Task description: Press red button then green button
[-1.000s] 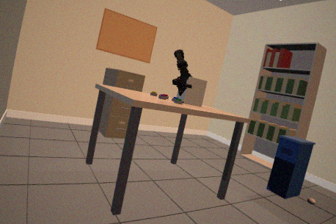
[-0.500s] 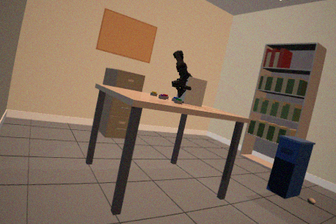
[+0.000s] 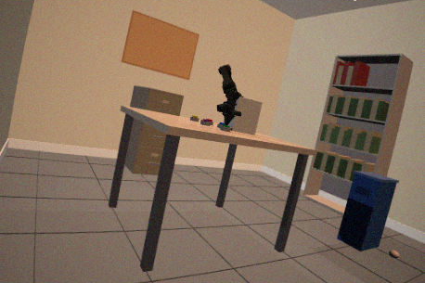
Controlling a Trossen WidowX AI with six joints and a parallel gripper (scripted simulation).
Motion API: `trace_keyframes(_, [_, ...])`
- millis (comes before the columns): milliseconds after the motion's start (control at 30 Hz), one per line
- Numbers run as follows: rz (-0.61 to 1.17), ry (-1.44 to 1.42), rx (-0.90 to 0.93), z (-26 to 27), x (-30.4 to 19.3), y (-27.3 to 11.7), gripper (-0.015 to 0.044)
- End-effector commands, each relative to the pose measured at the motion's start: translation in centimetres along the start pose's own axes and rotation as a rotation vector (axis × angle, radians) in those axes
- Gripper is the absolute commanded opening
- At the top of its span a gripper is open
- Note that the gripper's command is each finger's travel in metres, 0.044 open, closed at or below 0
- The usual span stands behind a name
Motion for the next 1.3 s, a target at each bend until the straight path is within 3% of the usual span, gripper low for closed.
trace_keyframes(0, [0.002,-0.01,-0.007,0.0,-0.2,0.3,0.002])
trace_keyframes(600, [0.002,-0.01,-0.007,0.0,-0.2,0.3,0.002])
trace_keyframes(733, [0.002,-0.011,-0.006,0.1,-0.2,-3.0,0.002])
trace_keyframes(900, [0.002,-0.011,-0.006,0.1,-0.2,-3.0,0.002])
trace_keyframes(1067, [0.003,-0.012,-0.002,1.0,-1.4,-8.9,0.0151])
trace_keyframes(1233, [0.003,-0.012,-0.002,1.1,-1.5,-9.2,0.0283])
trace_keyframes(1267, [0.003,-0.012,-0.002,1.1,-1.5,-9.2,0.0283])
Point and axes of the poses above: the point midway between the two fingers, 35 mm back from their tips, its own y axis out along the fingers, its own z axis across the jaws, x = y × z, the point moved 7 cm from there along -y, back along the fingers
